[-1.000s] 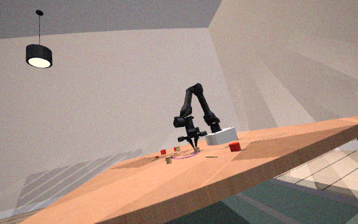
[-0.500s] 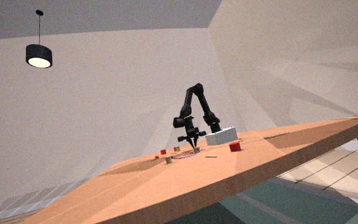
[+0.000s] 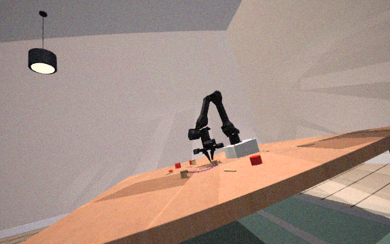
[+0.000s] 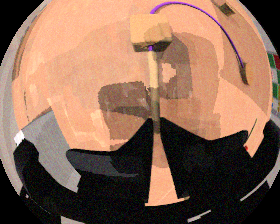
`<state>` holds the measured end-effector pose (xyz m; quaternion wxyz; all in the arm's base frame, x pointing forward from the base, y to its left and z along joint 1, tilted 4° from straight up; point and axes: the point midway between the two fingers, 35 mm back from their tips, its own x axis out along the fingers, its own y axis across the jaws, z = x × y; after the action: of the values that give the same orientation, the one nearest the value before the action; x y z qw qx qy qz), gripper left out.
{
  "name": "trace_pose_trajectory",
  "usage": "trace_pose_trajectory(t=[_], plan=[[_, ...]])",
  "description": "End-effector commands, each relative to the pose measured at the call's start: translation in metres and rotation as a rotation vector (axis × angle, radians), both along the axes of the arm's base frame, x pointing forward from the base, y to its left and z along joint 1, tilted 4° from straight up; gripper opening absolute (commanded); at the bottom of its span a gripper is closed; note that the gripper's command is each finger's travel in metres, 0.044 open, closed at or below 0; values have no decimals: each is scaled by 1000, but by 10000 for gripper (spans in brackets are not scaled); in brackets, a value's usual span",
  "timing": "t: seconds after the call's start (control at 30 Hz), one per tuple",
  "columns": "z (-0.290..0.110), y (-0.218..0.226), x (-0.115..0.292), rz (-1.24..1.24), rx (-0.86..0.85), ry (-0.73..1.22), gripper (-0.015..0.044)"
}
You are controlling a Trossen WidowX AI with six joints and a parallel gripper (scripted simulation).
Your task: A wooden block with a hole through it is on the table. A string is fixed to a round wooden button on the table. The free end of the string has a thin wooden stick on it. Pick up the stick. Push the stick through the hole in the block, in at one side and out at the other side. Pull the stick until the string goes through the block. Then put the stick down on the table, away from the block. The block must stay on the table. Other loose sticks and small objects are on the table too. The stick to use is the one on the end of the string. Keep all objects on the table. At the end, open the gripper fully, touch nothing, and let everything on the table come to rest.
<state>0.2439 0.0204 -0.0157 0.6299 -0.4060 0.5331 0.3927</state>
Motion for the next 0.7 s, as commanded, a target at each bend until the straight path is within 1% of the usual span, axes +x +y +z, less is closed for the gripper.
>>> trace_pose_trajectory(t=[0.0, 0.67], plan=[[1, -5, -3, 2, 5, -2, 0], [3, -29, -12, 2, 4, 2, 0]])
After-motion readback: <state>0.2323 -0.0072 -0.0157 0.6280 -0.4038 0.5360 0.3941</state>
